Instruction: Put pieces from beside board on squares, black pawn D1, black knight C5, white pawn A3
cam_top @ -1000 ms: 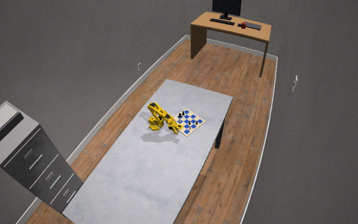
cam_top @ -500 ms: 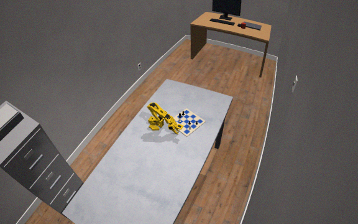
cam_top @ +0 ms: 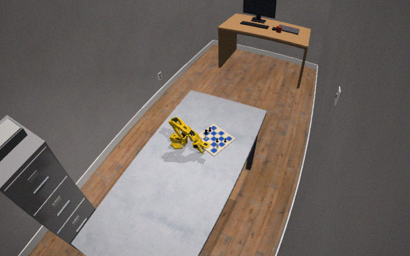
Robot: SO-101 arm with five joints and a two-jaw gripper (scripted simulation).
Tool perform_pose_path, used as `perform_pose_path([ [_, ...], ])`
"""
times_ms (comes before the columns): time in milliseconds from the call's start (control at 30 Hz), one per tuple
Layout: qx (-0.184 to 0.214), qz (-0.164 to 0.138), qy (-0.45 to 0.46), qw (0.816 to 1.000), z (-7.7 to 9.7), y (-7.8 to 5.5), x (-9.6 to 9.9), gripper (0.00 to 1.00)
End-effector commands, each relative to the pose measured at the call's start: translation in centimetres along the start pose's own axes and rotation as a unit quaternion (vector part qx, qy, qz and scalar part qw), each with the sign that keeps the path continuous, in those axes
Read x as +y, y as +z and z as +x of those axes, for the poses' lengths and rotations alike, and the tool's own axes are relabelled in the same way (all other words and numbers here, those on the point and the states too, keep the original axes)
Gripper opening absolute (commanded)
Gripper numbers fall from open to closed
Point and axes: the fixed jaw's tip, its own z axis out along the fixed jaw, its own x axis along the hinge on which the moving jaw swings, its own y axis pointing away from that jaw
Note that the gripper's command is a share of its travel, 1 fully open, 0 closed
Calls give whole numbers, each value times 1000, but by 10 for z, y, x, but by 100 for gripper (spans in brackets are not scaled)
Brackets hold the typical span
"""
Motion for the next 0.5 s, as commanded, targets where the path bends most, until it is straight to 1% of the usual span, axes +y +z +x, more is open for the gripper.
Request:
perform_pose_path([
  [0, 0, 2, 0, 1000, 0, 0, -1, 0],
  [367, 0, 3, 0, 1000, -2, -3, -2, 0],
  [467, 0, 4, 0, 1000, -4, -6, -3, 0],
])
